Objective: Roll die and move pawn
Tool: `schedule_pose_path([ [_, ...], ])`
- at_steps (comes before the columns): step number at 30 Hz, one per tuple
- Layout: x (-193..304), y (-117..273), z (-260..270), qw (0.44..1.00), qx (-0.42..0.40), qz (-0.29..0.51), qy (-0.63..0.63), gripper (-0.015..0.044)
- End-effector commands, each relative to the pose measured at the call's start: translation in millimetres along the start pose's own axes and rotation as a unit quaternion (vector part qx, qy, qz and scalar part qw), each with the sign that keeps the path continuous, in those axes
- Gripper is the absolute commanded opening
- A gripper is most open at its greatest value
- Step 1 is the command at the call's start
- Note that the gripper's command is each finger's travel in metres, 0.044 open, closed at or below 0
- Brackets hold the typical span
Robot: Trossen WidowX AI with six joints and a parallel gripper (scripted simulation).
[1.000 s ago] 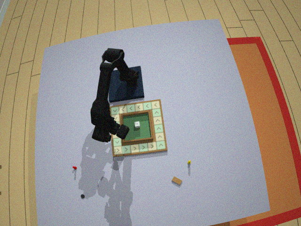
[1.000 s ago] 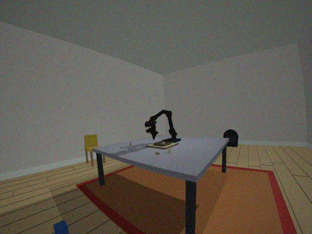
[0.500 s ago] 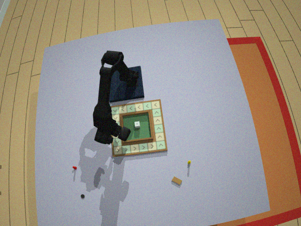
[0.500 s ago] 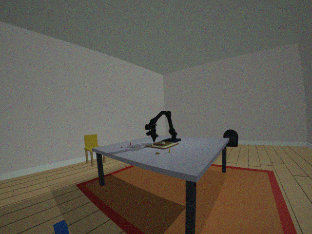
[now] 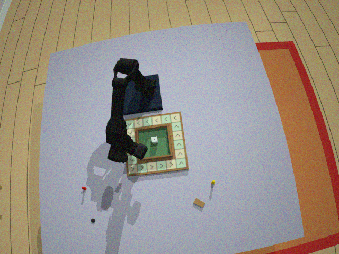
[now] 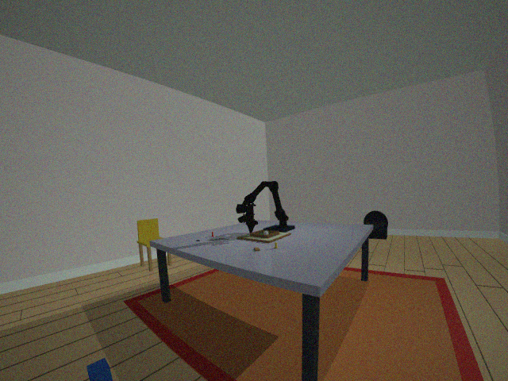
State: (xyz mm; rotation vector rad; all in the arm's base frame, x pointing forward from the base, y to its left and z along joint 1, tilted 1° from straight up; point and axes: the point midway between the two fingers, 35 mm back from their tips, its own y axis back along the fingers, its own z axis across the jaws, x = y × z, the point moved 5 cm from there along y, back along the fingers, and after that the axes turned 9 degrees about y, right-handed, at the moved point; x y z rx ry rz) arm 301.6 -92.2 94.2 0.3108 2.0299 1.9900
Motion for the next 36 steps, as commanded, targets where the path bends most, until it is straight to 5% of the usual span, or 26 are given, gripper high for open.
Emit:
schedule_pose_path([
  [1, -0.4, 1.1, 0.0, 1.000, 0.000, -0.001, 0.000, 0.0157],
  [12, -0.9, 50.1, 0.0, 1.000, 0.000, 0.004, -0.001, 0.0440],
  [17, 6.6, 60.8, 5.3, 1.000, -0.001, 0.004, 0.015, 0.0440],
  [29, 157.7, 128.1, 43.6, 0.960, -0.005, 0.009, 0.281, 0.0440],
  [36, 130.9, 123.7, 45.4, 0.971, -0.006, 0.006, 0.238, 0.0440],
])
